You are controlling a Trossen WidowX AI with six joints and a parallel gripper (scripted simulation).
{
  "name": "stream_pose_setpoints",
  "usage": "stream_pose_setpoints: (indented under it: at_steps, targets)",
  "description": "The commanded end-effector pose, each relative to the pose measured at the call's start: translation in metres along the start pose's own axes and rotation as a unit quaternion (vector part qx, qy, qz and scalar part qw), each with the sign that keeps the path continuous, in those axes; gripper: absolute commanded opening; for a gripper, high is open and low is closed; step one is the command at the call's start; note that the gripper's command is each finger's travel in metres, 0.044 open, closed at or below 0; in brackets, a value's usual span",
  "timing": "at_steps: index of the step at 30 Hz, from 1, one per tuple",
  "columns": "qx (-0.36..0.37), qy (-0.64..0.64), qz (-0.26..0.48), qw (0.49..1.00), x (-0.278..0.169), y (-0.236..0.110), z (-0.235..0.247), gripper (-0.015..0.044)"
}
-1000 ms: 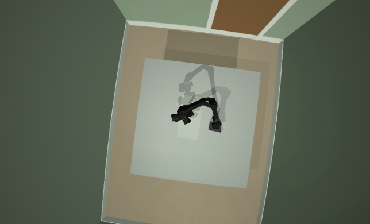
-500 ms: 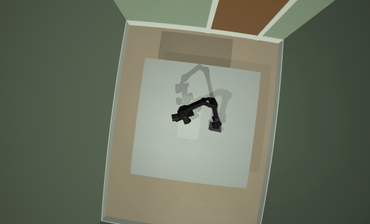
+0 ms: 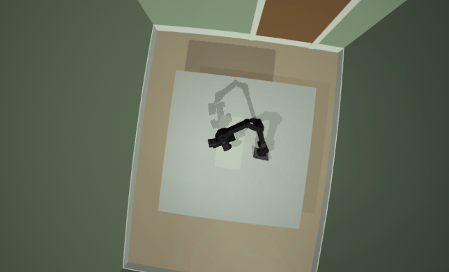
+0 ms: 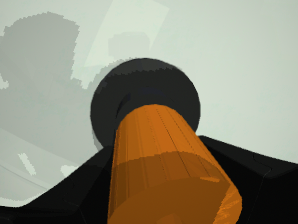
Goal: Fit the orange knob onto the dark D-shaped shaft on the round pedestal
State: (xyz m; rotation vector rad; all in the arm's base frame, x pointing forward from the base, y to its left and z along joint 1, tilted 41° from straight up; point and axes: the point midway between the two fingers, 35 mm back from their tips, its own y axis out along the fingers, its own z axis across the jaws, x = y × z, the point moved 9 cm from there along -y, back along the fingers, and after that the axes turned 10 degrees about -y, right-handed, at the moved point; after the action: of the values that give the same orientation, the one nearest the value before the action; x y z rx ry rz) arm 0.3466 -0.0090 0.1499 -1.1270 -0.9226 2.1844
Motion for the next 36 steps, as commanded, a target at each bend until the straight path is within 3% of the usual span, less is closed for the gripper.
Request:
stream_pose_setpoints:
  at_steps: [1, 7, 36]
  targets:
    - [-0.003, -0.011, 0.001, 1.0, -0.0007, -0.0039, -0.0006, 0.0]
    - [-0.002, -0.102, 0.002, 0.995, -0.002, -0.0049, -0.0018, 0.0]
    - [-0.002, -0.129, 0.002, 0.992, 0.0005, -0.0037, 0.0006, 0.0]
